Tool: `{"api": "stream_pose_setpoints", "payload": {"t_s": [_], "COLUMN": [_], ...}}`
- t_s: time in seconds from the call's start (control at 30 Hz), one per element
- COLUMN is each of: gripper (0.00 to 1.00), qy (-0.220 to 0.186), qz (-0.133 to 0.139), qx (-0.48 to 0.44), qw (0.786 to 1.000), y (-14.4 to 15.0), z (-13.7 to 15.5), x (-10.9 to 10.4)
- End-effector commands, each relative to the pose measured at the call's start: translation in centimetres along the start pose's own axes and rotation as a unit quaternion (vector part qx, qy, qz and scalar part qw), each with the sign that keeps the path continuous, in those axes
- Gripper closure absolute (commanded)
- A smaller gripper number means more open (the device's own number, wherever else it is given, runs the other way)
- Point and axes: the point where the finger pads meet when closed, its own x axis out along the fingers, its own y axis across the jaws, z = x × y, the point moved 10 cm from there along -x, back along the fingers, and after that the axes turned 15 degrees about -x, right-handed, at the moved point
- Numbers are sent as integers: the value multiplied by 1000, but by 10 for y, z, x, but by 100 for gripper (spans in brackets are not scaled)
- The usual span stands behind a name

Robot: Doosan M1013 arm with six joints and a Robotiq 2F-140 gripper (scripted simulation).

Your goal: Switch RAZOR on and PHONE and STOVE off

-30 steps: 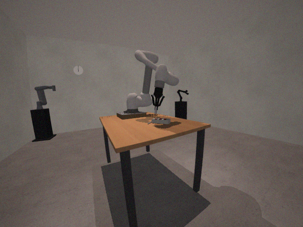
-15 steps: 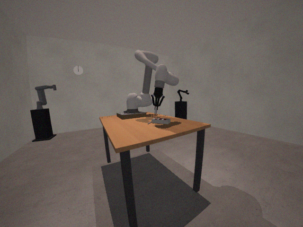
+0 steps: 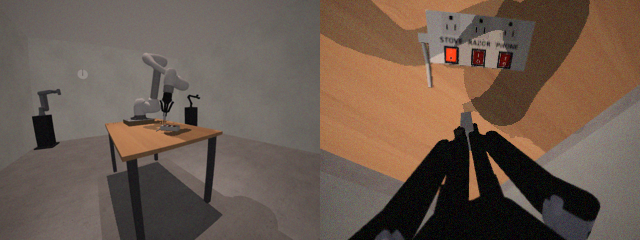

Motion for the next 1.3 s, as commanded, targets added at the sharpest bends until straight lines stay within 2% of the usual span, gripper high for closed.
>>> {"api": "stream_pose_setpoints", "payload": {"t_s": [0.0,1.13,1.17,1.27], "gripper": [100,100,0,0], "qy": [0,0,0,0], "qz": [1,1,1,1], "qx": [1,1,1,1], "qw": [1000,1000,1000,1000], "y": [-3,-3,-3,-3], "z": [1,1,1,1], "x": [-4,-4,-4,-4]}}
